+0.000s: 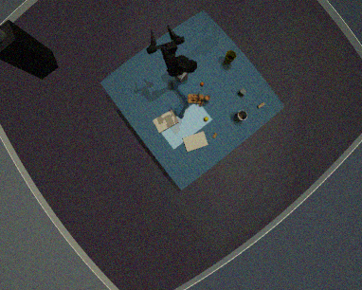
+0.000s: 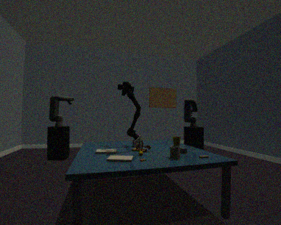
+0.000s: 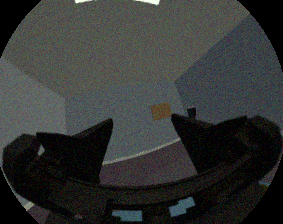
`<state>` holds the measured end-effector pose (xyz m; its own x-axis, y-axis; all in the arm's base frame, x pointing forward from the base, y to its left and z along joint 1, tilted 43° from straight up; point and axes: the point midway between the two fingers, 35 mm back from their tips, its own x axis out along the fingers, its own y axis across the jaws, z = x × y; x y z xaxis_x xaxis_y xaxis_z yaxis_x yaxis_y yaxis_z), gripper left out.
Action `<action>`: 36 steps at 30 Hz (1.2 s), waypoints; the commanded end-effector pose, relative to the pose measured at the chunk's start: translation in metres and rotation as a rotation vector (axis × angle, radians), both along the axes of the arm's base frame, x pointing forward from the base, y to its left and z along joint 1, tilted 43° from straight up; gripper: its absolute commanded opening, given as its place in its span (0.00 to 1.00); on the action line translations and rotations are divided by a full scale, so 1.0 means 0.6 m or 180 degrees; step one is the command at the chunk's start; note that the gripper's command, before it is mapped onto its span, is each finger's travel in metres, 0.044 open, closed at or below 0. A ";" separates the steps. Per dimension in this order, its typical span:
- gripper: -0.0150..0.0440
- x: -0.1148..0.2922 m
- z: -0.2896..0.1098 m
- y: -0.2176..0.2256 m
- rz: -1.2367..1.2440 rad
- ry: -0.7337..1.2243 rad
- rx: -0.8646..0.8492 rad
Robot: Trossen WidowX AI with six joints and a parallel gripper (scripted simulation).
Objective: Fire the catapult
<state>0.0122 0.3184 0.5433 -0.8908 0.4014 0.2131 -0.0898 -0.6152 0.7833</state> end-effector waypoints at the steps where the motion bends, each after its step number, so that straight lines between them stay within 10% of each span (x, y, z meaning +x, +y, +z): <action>1: 0.98 -0.001 0.001 -0.001 0.0007 0.0007 0.0002; 21: 1.00 -0.135 0.067 -0.143 0.0997 0.0271 0.0332; 36: 1.00 -0.220 0.103 -0.387 0.2387 0.0346 0.0375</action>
<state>-0.1153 0.1199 0.6016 -0.9122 -0.2482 0.3259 0.4092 -0.5914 0.6949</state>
